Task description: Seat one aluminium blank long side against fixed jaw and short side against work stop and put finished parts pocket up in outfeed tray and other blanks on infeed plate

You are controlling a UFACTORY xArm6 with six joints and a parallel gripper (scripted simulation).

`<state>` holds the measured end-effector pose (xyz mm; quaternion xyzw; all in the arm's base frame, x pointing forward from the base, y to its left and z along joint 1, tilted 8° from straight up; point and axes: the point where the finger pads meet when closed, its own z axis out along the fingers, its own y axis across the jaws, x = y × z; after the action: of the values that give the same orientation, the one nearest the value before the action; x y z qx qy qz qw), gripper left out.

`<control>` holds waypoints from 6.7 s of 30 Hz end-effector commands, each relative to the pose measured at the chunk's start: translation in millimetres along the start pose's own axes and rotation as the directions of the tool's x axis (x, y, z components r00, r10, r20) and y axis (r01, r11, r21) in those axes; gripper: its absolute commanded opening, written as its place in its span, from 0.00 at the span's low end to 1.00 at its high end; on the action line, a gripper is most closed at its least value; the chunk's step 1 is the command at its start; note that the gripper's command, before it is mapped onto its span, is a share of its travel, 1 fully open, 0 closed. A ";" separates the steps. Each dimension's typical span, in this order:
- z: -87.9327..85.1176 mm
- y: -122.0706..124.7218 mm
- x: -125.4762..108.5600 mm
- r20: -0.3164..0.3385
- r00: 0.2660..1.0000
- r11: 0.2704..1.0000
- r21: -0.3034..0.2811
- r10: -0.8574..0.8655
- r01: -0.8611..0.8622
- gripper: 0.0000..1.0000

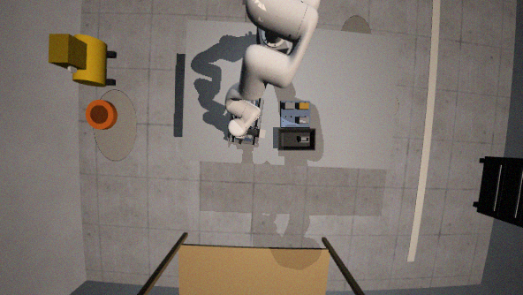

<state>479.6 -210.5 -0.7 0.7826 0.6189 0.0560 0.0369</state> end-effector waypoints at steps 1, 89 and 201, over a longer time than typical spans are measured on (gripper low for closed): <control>-1.5 2.4 -0.4 0.001 1.000 1.000 -0.004 0.000 0.000 0.69; 12.5 2.6 -0.5 0.001 1.000 1.000 -0.004 0.000 0.000 0.69; -32.3 14.2 40.5 0.000 1.000 1.000 -0.001 -0.022 0.022 0.00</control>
<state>482.2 -200.2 31.4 0.7811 0.6208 0.0557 0.0363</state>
